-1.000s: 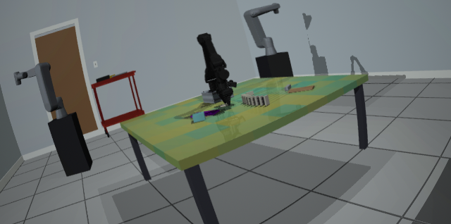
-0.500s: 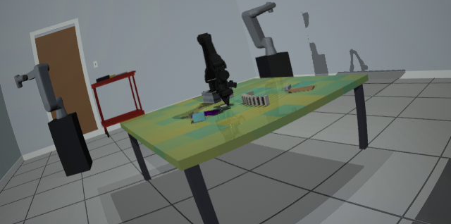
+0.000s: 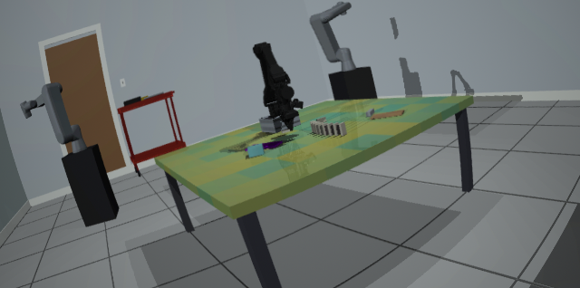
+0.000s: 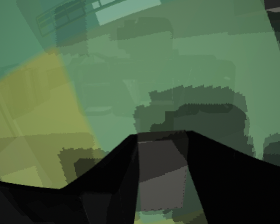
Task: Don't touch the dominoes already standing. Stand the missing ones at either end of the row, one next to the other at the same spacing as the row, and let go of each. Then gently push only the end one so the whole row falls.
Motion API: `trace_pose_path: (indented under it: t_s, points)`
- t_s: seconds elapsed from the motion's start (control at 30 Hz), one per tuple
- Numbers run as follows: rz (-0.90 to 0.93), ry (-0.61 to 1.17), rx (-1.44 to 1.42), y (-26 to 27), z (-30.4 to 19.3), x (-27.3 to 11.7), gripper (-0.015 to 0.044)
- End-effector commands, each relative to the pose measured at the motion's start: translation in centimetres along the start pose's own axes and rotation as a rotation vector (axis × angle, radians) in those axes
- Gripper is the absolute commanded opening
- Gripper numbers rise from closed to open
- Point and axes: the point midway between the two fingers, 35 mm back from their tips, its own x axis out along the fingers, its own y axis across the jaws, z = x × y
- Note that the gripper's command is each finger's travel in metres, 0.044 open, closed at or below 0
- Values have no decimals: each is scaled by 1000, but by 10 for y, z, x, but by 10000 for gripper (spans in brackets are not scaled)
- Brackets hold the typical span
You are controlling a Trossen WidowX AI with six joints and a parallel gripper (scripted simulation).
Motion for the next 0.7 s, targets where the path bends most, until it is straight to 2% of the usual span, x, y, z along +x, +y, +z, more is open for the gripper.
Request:
trace_pose_path:
  t_s: [0.0, 0.27, 0.57, 0.67]
  points:
    - [-38, 3, 1, -9, 0, -51, 107]
    - [-39, 3, 1, -12, 1, -136, 107]
    - [-39, 2, 20, -12, 0, -138, 107]
    - [-39, -2, 290, -6, -13, -138, 107]
